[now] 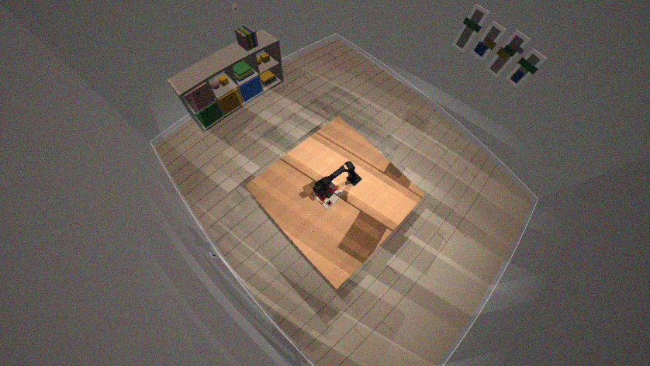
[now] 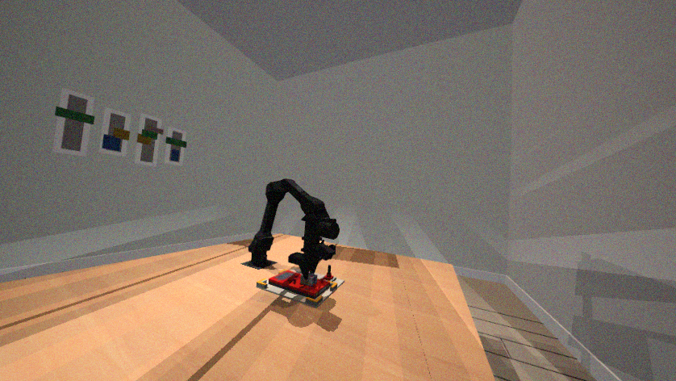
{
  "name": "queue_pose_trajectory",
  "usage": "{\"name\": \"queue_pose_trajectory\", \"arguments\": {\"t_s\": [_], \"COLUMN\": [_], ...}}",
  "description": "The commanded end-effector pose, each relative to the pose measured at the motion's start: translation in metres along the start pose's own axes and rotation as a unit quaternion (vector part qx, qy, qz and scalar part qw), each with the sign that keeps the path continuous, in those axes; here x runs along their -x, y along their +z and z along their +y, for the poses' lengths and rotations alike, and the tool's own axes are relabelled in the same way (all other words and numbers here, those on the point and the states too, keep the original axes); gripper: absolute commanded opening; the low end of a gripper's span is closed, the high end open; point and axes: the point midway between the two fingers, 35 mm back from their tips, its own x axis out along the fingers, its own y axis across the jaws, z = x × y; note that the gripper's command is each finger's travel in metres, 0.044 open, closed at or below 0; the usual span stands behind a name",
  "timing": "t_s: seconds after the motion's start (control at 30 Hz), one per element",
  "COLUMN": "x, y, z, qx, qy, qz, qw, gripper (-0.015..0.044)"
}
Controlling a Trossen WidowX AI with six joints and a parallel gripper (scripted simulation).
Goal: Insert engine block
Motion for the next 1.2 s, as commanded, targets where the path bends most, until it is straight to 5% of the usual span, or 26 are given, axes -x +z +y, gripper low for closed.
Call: {"name": "queue_pose_trajectory", "arguments": {"t_s": [0.0, 0.37, 0.73, 1.17], "x": [-0.001, -0.004, -0.003, 0.009], "y": [0.0, 0.0, 0.0, 0.0], "z": [0.0, 0.0, 0.0, -0.001], "qx": [0.0, 0.0, 0.0, 0.0], "qy": [0.0, 0.0, 0.0, 0.0], "qz": [0.0, 0.0, 0.0, 0.0], "qw": [1.0, 1.0, 1.0, 1.0], "gripper": [0.0159, 0.0159, 0.044, 0.044]}}
